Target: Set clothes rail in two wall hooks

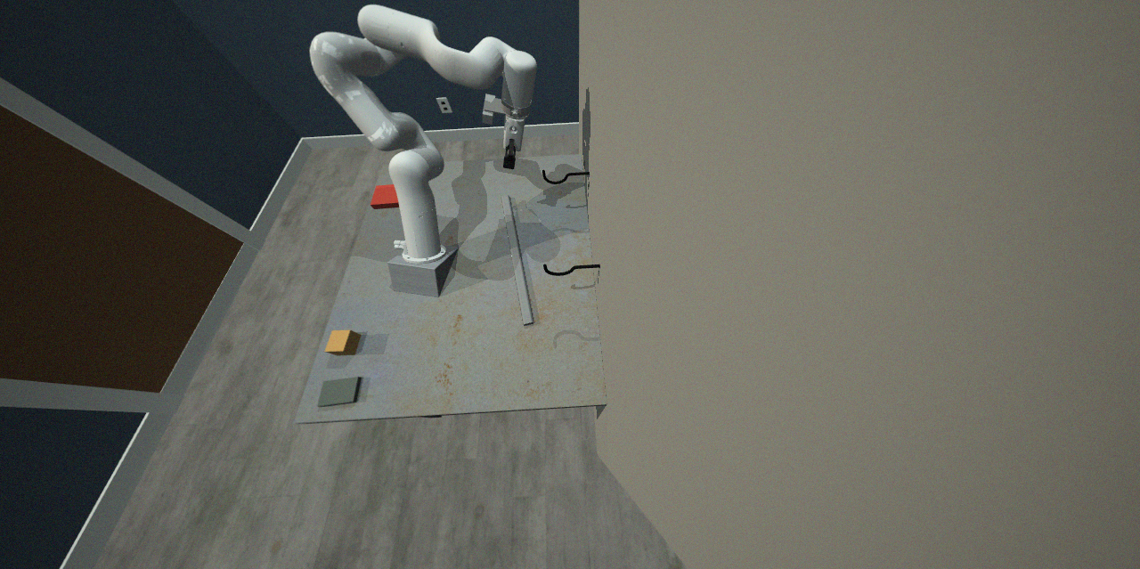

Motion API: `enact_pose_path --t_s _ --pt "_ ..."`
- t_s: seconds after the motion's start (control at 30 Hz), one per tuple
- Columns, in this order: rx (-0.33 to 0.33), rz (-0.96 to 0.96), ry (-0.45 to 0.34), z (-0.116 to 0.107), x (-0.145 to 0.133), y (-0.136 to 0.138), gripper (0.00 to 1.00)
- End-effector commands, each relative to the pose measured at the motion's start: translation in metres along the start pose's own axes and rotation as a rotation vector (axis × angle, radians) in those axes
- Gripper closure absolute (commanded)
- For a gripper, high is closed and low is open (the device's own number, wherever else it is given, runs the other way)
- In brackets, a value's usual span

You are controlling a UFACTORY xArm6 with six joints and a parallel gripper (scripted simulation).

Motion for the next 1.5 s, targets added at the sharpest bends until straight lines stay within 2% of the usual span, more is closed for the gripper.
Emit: enact_pose_path --t_s 0.0,0.53,0.7,1.47 --pt "0.000 -0.001 -0.003 -0.001 0.000 0.000 0.00" --pt "0.000 -0.001 -0.003 -0.001 0.000 0.000 0.00" --pt "-0.012 -0.165 -0.029 0.003 -0.009 -0.022 0.00" --pt "-0.018 -0.617 -0.108 0.017 -0.020 -0.077 0.00"
Point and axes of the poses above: the point where the finger pads meet when closed, its own z axis out along the fingers, its own y axis across the jaws, x = y × z, the point moved 8 cm from there along -z, back along the fingers, and after that the axes turned 3 degrees about z, right-handed, at the moved point
